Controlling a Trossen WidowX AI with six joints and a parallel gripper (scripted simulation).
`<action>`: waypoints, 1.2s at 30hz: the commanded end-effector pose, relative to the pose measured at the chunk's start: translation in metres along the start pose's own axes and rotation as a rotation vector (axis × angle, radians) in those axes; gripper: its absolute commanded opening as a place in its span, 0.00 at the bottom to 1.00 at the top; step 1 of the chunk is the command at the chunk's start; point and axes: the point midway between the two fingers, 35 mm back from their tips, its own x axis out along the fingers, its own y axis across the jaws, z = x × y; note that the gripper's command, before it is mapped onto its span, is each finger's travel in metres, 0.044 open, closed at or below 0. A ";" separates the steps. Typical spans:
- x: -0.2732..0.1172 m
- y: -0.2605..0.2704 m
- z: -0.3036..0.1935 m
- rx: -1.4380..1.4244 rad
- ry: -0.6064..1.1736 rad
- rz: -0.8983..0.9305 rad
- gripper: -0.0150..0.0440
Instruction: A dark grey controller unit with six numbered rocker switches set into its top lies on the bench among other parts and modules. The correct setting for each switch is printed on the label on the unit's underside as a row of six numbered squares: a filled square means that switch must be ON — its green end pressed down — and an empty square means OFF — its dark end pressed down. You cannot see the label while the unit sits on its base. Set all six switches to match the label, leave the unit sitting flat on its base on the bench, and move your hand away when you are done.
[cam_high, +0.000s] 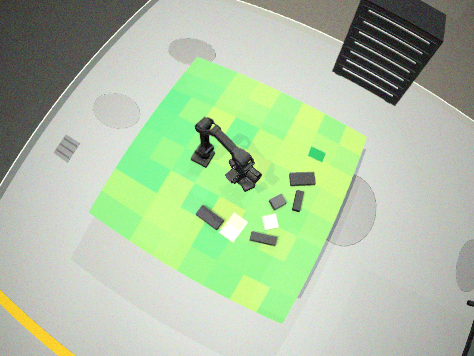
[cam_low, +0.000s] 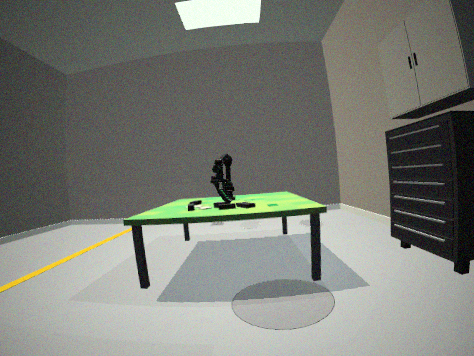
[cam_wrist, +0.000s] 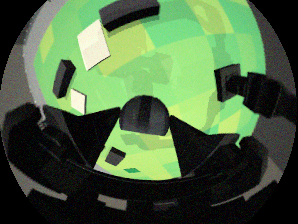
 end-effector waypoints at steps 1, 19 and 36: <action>0.009 -0.004 -0.001 -0.014 0.006 -0.026 0.83; 0.017 -0.004 0.011 -0.014 0.005 -0.026 0.83; 0.026 -0.005 0.020 -0.014 0.004 -0.026 0.83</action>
